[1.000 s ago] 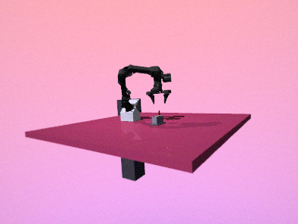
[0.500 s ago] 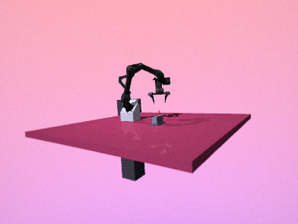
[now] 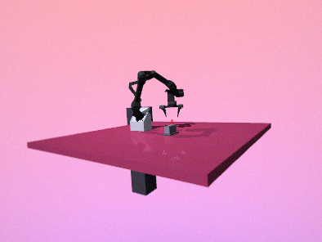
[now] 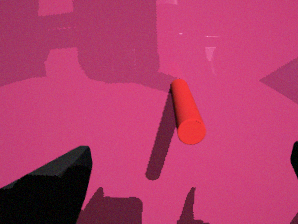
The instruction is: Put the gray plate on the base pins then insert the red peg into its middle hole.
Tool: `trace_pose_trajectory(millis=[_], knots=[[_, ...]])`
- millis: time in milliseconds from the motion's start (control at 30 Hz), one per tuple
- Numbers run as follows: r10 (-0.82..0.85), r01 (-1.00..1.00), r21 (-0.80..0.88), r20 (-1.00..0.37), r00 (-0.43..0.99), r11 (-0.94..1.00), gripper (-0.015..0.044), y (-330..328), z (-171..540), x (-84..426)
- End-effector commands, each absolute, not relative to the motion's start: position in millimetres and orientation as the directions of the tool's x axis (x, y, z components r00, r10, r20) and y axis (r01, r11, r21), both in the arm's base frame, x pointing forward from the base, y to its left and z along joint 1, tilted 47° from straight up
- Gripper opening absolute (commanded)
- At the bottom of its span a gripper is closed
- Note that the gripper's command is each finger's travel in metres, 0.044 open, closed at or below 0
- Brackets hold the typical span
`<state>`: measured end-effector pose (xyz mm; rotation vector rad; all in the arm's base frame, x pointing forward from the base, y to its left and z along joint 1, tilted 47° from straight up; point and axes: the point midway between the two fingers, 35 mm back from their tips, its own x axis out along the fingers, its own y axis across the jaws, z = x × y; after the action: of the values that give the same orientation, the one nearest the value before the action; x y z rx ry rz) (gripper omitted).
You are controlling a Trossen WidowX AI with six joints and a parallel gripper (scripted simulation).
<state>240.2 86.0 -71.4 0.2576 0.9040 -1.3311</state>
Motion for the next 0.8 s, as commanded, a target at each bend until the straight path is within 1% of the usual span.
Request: trace_pose_trajectory(millis=[0,767], knots=[[-0.725,0.907,-0.323,-0.688,-0.029,0.27,0.044,81,-75,240],[-0.725,0.907,-0.323,-0.688,-0.029,0.27,0.044,53,-101,240]])
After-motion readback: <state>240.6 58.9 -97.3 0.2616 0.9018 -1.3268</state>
